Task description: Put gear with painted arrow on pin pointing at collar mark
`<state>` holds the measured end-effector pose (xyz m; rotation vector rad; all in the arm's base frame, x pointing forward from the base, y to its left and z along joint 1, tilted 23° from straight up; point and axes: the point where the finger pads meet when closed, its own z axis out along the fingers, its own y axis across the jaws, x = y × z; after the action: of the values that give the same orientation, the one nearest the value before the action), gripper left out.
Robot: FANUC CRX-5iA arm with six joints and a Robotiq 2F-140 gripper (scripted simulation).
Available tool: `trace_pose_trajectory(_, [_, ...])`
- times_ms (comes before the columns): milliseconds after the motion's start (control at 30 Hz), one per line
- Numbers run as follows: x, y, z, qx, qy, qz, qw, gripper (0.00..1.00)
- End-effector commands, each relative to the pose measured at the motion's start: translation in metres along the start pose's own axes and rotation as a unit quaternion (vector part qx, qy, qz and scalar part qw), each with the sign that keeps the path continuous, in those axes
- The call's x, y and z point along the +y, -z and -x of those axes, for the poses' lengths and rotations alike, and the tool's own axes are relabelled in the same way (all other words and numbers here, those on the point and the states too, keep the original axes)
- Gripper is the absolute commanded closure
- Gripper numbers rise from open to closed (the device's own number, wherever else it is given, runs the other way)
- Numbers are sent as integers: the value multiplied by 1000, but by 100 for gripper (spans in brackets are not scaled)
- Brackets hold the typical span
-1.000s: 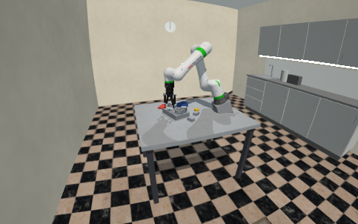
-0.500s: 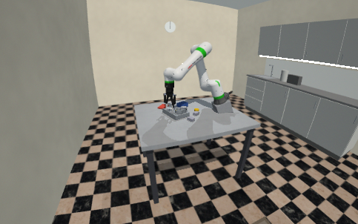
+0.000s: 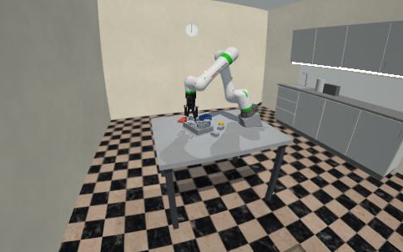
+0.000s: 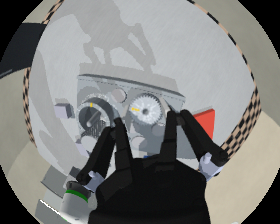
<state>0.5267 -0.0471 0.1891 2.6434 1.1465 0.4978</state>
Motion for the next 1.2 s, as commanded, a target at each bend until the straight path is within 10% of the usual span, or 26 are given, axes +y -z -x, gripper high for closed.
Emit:
trace_pose_trajectory(0, [0, 0, 0, 0, 0, 0, 1000, 100])
trace_pose_trajectory(1167, [0, 26, 0, 0, 0, 0, 1000, 100])
